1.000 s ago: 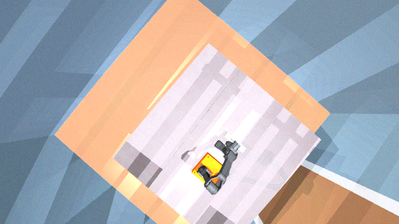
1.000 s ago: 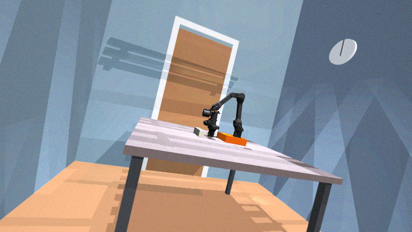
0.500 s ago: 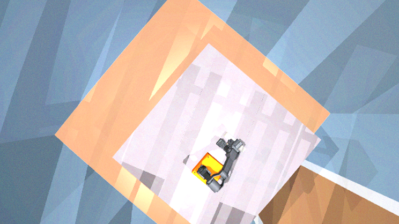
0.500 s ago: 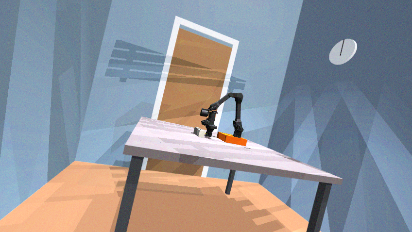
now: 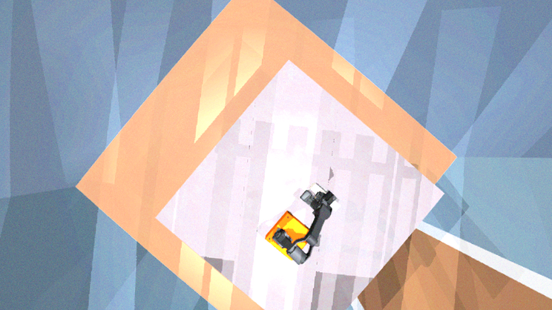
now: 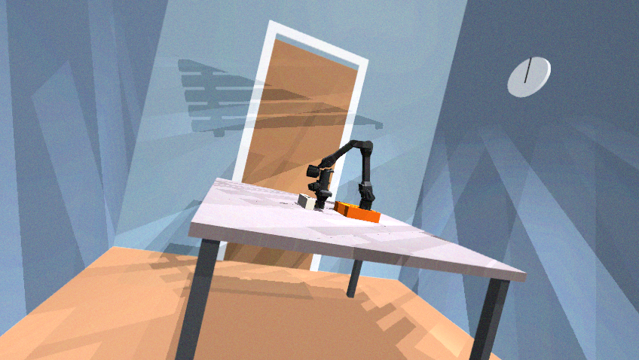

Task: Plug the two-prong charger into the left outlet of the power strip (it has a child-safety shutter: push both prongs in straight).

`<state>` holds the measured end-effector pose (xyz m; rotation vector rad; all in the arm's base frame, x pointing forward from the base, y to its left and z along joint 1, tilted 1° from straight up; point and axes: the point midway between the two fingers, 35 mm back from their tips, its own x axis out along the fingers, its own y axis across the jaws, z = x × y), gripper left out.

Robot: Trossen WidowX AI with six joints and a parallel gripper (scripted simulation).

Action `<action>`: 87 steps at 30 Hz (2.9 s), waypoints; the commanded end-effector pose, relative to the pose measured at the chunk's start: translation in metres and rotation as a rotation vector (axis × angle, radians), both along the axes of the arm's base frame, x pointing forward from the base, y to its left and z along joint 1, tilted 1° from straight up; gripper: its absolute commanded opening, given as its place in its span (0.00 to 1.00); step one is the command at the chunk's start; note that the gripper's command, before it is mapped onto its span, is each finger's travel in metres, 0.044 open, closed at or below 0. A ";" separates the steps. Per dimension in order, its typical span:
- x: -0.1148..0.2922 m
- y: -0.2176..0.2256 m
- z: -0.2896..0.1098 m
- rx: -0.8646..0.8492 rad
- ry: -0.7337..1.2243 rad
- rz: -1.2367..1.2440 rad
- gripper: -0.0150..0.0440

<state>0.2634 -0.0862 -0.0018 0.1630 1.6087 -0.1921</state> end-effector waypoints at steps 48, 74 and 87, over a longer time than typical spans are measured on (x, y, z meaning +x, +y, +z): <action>0.009 -0.001 0.000 0.004 0.000 -0.005 0.25; 0.013 -0.002 0.001 0.004 -0.001 -0.005 0.25; 0.016 -0.003 0.001 0.004 -0.001 -0.005 0.25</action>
